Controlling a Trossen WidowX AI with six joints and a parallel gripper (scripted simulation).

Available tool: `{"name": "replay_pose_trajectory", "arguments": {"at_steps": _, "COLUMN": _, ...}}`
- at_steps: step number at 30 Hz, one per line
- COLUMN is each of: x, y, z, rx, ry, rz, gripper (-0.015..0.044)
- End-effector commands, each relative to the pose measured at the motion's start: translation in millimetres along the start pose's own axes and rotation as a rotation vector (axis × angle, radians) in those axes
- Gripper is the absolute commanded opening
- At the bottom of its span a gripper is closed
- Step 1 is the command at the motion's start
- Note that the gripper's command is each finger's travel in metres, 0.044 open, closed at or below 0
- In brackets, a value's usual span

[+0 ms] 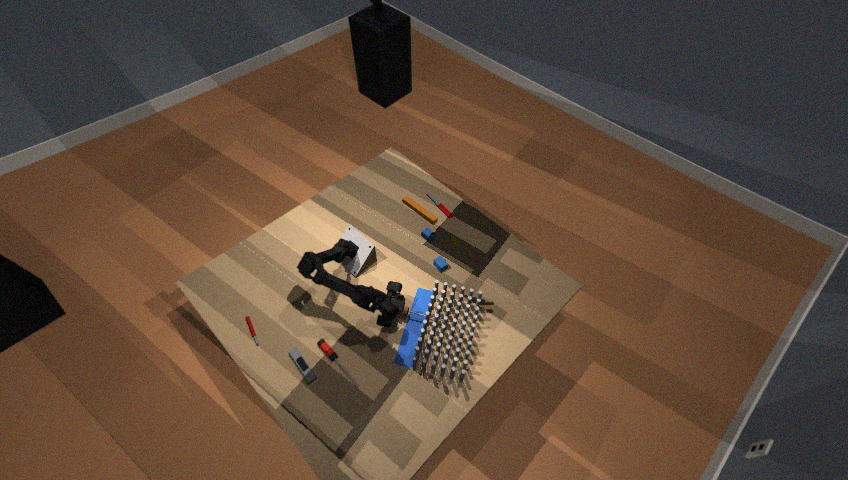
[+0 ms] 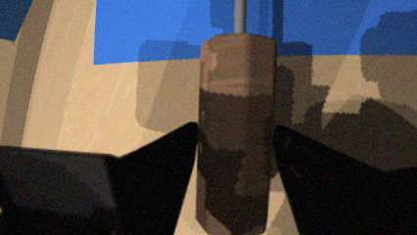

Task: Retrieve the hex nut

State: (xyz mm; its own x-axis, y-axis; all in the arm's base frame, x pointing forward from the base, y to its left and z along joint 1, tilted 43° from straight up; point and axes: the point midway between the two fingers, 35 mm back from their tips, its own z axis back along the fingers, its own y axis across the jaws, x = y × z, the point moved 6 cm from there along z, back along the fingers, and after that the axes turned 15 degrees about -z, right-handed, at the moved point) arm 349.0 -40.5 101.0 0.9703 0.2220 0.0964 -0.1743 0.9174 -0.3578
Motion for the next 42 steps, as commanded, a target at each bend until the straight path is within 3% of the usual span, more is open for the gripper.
{"name": "replay_pose_trajectory", "arguments": {"at_steps": 1, "x": 4, "y": 1, "z": 0, "rx": -0.003, "ry": -0.007, "rz": -0.003, "gripper": 0.0}}
{"name": "replay_pose_trajectory", "arguments": {"at_steps": 42, "x": 29, "y": 8, "z": -9, "rx": -0.002, "ry": -0.008, "rz": -0.003, "gripper": 0.0}}
